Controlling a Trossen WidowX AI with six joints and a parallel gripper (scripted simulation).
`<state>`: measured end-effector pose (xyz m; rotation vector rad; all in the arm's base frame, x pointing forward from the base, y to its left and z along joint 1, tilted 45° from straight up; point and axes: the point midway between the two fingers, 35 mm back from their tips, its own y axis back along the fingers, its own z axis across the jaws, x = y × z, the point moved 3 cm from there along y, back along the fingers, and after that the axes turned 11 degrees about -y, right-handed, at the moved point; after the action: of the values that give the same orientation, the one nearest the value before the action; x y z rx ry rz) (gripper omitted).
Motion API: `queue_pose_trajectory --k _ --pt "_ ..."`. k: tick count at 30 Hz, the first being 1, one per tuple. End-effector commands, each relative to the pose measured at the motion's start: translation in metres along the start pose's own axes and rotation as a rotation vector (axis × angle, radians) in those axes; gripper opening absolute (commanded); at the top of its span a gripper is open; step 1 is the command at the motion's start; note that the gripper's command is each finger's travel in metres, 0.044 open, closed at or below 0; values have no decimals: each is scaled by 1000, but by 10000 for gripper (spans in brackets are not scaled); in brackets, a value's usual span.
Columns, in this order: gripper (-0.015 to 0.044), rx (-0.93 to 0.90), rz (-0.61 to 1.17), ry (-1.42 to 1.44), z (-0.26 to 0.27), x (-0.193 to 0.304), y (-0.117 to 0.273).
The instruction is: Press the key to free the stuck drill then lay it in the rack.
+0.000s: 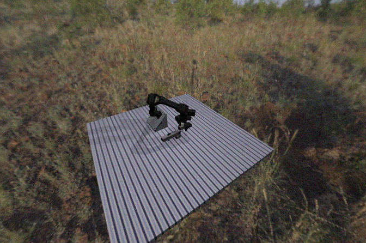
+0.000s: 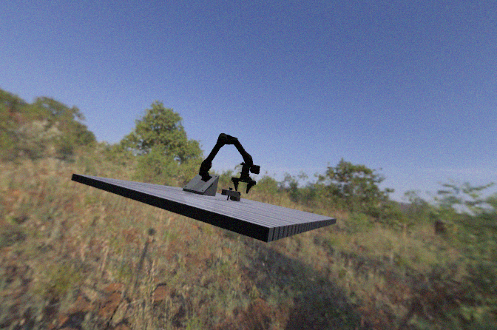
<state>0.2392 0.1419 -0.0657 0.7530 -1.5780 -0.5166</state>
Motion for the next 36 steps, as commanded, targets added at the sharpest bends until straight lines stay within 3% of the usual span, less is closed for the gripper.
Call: queue_pose_trajectory --k 1,35,36 --pt "440 -3 -4 3 1 0 -2" --pt "440 -3 -1 4 -2 14 -51" --pt "414 -5 -7 -2 -3 12 -48"
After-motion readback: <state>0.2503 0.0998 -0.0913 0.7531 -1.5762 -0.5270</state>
